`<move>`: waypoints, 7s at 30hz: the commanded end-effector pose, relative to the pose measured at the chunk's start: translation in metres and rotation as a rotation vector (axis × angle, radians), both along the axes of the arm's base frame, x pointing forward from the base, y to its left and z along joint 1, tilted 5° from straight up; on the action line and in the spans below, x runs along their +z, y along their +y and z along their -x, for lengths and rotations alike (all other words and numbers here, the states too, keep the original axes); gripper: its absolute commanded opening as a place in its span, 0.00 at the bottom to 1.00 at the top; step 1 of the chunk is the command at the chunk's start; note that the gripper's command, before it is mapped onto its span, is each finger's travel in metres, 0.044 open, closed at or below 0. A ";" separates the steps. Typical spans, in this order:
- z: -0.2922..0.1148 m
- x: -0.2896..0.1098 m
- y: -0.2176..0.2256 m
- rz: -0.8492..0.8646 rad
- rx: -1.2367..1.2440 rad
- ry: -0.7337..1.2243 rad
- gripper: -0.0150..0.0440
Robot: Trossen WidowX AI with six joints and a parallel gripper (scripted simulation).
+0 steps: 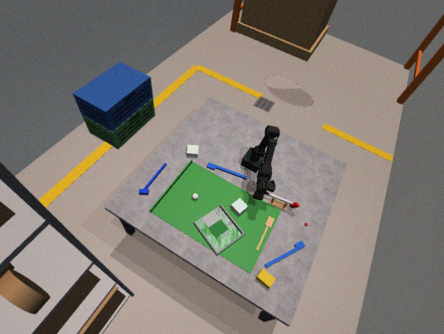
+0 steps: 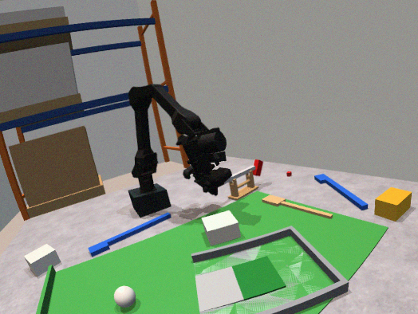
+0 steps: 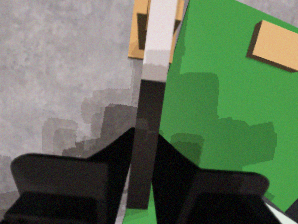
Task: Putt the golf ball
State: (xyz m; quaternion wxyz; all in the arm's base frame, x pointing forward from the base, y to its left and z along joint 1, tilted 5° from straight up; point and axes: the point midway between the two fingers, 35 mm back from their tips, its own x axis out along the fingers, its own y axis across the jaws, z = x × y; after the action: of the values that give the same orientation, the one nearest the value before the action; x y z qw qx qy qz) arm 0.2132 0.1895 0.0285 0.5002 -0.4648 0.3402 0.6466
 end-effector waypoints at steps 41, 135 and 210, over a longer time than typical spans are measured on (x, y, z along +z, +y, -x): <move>-0.072 0.069 -0.131 0.129 -0.903 0.135 0.25; -0.061 0.000 -0.338 0.220 -2.085 0.375 0.25; -0.091 0.058 -0.233 0.209 -2.087 0.383 0.25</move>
State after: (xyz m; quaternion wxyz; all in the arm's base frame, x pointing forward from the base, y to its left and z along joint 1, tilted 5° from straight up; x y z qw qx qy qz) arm 0.3038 -0.0431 0.0869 0.7017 0.1254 0.6977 -0.0720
